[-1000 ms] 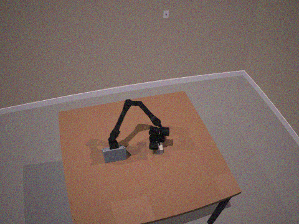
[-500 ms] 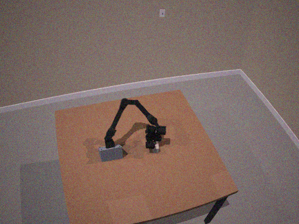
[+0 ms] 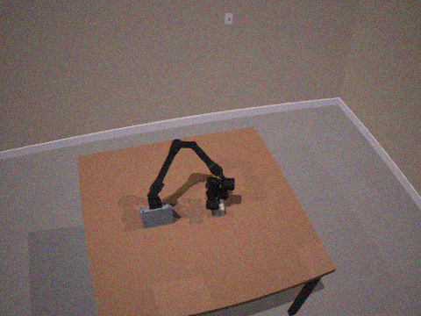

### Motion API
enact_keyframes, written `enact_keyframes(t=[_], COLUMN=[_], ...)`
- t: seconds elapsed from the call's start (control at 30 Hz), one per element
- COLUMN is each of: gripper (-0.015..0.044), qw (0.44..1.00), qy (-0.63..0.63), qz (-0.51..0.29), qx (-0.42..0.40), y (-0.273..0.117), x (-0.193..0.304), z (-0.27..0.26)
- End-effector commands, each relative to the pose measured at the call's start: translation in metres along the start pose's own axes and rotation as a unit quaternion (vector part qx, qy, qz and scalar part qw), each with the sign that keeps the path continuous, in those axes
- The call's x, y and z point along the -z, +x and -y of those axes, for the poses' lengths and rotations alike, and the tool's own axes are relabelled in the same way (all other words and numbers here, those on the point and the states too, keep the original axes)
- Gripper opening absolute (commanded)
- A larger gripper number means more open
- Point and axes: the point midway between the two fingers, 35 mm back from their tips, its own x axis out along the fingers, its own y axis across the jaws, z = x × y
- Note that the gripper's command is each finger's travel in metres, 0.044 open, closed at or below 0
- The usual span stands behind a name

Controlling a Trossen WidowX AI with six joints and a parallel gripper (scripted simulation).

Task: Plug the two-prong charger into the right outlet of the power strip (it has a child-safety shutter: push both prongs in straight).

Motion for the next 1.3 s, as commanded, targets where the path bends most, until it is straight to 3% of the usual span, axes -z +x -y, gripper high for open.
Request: enact_keyframes(t=[0.0,1.27], gripper=[0.0,0.0], qw=[1.0,1.0], qy=[-0.011,-0.011], qz=[0.015,0.015], qx=[0.001,0.001], y=[-0.0027,-0.0032], x=[-0.0097,-0.0052], z=[-0.0016,-0.002])
